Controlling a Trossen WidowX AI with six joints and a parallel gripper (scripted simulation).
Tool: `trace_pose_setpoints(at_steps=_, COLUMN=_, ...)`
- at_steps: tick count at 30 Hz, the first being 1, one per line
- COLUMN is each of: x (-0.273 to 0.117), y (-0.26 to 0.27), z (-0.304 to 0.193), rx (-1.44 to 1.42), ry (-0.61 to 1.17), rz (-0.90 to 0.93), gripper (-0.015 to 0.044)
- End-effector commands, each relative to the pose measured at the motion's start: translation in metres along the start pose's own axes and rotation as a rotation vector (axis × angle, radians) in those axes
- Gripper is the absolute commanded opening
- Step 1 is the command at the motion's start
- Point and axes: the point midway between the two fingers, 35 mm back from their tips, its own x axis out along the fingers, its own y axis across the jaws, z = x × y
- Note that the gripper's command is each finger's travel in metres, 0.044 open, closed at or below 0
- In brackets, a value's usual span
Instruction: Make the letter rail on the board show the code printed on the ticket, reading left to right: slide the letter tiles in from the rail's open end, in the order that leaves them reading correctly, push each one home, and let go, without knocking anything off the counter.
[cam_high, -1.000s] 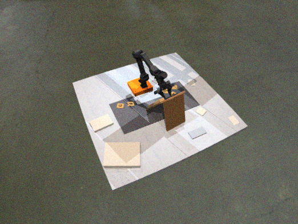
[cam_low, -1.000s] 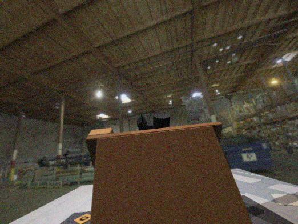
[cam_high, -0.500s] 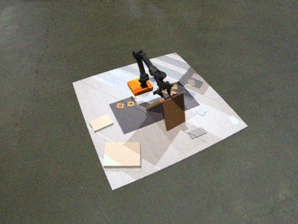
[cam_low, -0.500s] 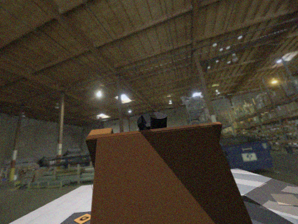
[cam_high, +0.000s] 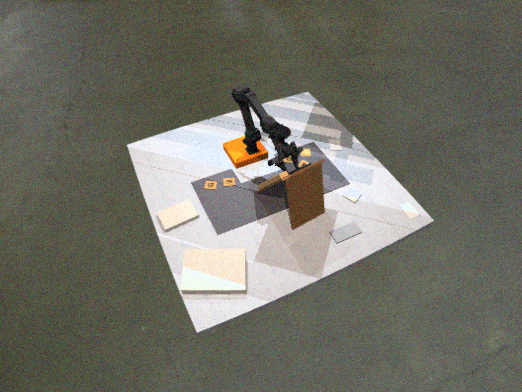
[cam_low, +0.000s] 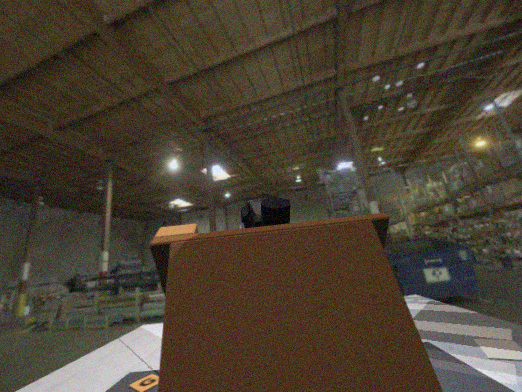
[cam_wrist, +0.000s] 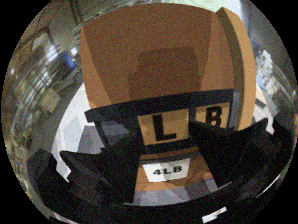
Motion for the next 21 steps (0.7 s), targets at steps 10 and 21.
trace_pose_setpoints(at_steps=10, x=-0.012, y=0.0, z=0.0, rx=-0.003, ry=-0.002, rz=0.002, gripper=0.0295)
trace_pose_setpoints(at_steps=21, x=-0.021, y=0.001, z=0.0, rx=-0.003, ry=-0.002, rz=0.002, gripper=0.0295)
